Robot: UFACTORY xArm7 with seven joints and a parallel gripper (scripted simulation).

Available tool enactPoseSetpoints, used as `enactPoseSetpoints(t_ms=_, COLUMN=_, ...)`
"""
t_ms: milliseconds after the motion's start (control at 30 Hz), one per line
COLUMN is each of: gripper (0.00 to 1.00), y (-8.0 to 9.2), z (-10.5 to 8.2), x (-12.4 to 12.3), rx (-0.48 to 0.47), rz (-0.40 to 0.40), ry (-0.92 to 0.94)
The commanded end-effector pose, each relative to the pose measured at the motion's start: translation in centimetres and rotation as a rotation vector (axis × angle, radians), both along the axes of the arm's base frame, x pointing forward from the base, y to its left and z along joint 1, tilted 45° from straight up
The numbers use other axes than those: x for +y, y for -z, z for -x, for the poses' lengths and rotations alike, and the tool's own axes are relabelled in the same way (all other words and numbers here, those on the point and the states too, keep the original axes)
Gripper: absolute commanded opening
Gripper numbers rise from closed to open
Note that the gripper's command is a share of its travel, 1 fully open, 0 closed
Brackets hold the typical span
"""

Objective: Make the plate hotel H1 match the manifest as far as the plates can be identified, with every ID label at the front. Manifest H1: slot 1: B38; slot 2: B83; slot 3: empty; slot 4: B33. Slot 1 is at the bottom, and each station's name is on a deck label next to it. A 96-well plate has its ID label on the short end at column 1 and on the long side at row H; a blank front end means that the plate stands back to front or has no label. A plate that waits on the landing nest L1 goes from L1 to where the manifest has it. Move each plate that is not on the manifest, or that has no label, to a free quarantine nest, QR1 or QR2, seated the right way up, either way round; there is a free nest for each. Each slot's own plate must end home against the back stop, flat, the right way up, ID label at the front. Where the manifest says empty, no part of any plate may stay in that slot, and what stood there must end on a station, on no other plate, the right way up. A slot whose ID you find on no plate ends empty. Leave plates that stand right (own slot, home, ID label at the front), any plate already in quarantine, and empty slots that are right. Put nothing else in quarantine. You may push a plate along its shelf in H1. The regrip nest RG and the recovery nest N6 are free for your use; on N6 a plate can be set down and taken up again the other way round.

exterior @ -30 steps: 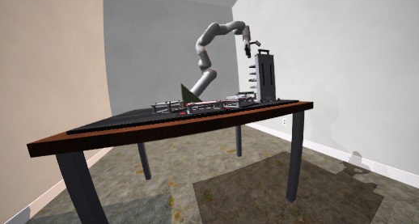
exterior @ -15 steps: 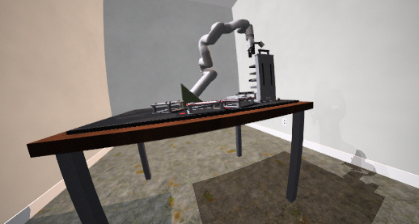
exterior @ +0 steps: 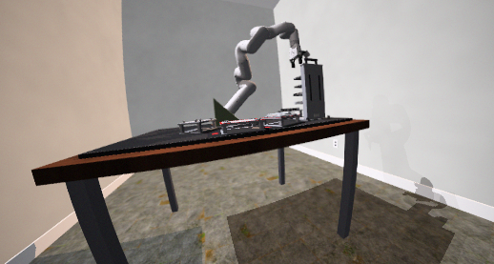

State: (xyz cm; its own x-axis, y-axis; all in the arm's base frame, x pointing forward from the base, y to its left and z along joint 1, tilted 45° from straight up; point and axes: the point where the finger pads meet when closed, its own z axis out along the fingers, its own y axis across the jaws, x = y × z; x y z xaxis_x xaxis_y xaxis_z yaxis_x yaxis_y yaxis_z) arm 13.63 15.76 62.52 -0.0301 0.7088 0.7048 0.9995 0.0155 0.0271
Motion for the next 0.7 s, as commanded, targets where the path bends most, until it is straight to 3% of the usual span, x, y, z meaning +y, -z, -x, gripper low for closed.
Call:
enactPoseSetpoints(t_ms=0, gripper=1.0, y=-0.1, z=0.0, x=-0.1, rx=-0.002, rz=-0.003, ry=-0.002)
enactPoseSetpoints(t_ms=667, gripper=1.0, y=1.9, z=0.0, x=1.9, rx=-0.002, rz=-0.004, ry=-0.002)
